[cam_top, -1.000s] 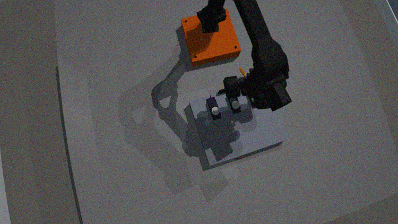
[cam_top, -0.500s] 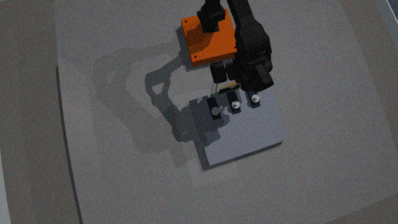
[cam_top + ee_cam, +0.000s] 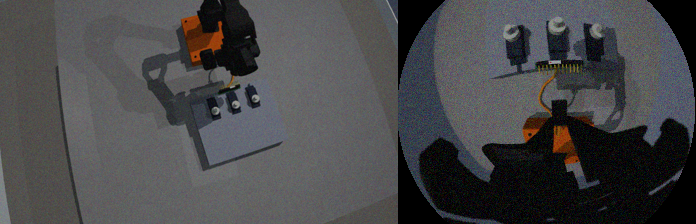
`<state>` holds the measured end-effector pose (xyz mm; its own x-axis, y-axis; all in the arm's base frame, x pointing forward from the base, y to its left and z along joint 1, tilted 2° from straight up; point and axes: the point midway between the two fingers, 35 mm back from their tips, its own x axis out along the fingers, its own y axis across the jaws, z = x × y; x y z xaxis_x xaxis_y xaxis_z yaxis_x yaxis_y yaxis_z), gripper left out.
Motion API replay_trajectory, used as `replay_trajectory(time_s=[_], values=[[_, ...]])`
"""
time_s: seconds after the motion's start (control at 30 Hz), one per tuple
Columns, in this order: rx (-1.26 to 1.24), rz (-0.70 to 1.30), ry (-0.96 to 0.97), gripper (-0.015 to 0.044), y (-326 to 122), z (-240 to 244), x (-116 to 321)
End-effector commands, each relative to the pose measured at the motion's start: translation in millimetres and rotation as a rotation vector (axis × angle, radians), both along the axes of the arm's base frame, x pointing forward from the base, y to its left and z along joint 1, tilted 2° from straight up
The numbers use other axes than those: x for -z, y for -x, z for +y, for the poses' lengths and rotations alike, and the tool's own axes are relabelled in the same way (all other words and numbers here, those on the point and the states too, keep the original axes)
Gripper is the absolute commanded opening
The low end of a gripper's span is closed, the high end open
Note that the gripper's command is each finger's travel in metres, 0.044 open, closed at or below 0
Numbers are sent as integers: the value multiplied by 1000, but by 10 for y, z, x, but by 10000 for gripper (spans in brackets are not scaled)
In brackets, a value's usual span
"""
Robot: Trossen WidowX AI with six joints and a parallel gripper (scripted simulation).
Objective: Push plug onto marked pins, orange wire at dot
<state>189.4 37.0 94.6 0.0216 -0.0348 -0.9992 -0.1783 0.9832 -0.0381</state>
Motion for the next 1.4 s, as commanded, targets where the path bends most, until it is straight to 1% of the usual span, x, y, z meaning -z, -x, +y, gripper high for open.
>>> replay_trajectory(time_s=[0.0, 0.33, 0.53, 0.83, 1.37], values=[[-11, -13, 0, 0, 45, -30, 36], [-11, -13, 0, 0, 35, -44, 410], [-11, -13, 0, 0, 0, -37, 404], [-11, -15, -1, 0, -289, 29, 380], [-11, -16, -1, 0, -380, 45, 372]])
